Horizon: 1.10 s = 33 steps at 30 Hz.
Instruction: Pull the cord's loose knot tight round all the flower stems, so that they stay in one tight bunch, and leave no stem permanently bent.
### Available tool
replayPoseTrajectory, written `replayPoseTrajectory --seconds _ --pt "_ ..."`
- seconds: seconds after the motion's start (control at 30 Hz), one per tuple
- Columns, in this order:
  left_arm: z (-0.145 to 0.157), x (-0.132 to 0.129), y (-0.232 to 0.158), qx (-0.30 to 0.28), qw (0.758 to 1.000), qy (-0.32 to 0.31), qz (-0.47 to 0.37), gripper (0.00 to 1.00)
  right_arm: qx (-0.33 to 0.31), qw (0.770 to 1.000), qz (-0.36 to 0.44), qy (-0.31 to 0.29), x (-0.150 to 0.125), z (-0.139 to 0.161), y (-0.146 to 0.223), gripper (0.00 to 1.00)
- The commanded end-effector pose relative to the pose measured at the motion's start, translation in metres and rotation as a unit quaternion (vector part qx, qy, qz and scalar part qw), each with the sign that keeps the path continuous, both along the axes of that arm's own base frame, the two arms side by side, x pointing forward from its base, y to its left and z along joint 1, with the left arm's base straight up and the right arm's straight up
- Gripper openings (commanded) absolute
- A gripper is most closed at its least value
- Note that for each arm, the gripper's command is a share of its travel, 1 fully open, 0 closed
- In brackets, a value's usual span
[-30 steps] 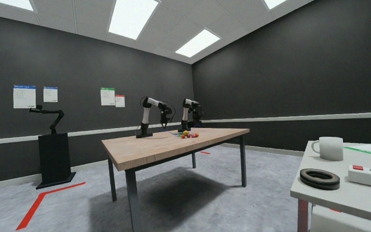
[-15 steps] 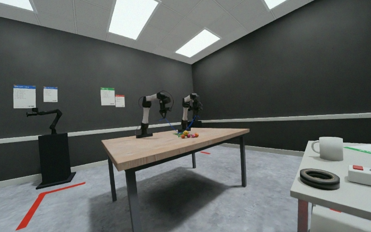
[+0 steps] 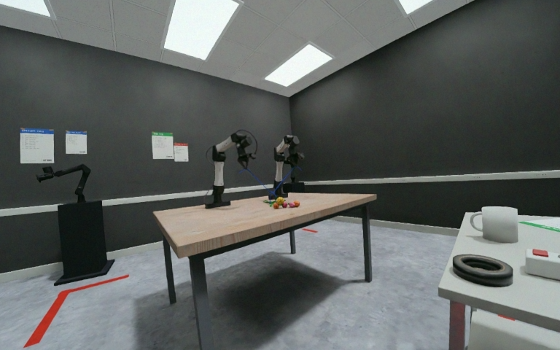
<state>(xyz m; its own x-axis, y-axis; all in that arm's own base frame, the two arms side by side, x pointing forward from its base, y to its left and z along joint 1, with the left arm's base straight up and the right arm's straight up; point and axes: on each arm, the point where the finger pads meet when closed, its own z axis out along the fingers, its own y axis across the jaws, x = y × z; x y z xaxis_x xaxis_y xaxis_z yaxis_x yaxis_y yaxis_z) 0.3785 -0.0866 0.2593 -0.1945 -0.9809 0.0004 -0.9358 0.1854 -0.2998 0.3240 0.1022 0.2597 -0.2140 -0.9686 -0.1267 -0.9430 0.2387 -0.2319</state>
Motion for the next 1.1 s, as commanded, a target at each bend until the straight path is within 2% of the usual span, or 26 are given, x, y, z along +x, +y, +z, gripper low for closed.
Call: replayPoseTrajectory --seconds 0.0,0.6,1.07 --pt "0.014 -0.003 0.001 -0.007 1.0 -0.015 -0.003 0.0 0.012 1.0 0.0 -0.026 -0.001 0.019 -0.001 0.0" --pt "0.007 0.002 0.008 -0.008 1.0 -0.004 -0.005 0.0 0.013 1.0 0.003 -0.017 -0.007 0.015 -0.009 0.0" --pt "0.004 0.012 0.044 -0.008 1.0 -0.004 -0.006 0.0 0.009 1.0 0.001 -0.016 -0.017 0.012 -0.044 0.0"
